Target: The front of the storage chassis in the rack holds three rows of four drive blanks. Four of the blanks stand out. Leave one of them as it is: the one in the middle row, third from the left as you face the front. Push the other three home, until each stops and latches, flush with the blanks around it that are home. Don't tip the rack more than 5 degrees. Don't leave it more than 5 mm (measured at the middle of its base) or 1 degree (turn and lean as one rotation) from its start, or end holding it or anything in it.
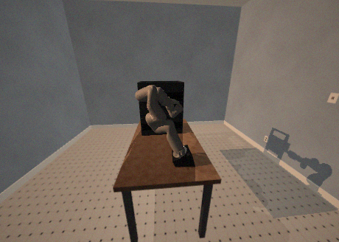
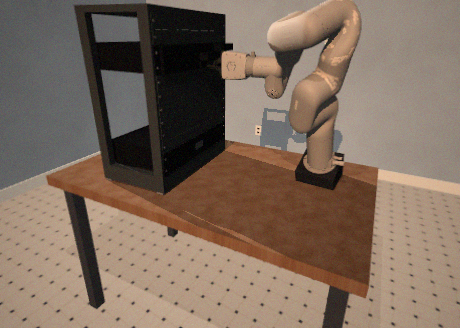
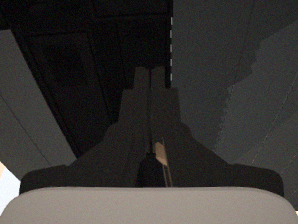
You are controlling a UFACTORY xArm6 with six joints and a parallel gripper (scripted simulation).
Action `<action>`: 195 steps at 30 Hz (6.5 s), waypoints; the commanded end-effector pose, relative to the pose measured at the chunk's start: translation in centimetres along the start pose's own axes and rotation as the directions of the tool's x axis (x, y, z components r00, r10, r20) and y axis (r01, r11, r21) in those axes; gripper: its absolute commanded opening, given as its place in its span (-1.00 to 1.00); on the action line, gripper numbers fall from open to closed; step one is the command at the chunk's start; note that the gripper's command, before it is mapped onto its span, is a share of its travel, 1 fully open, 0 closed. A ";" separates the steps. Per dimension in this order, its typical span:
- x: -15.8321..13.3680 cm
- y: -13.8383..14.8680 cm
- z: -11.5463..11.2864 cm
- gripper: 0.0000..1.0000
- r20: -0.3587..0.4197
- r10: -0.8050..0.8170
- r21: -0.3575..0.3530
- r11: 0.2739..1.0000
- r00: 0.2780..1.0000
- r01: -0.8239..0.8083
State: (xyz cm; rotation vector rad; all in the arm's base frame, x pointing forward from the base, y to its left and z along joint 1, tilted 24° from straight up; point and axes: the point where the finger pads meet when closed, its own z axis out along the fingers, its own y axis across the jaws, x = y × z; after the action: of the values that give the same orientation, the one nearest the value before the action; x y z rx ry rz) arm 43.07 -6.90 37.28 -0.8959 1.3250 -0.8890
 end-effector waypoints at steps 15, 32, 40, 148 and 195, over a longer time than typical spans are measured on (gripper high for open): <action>0.0 -0.2 0.4 -1.00 0.001 -0.002 0.004 1.000 1.000 0.002; 0.0 -0.2 0.6 -1.00 0.001 -0.002 0.004 1.000 1.000 0.002; 0.0 -0.2 0.7 -1.00 0.001 -0.002 0.004 1.000 1.000 0.002; 11.0 -0.5 -3.9 -1.00 0.001 -0.002 0.004 1.000 1.000 0.002; 11.0 -0.4 -1.9 -1.00 0.001 -0.002 0.004 1.000 1.000 0.002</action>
State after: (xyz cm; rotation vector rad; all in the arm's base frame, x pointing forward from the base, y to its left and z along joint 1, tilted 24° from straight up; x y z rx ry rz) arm 41.40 -17.15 33.07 -0.8947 1.3233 -0.8889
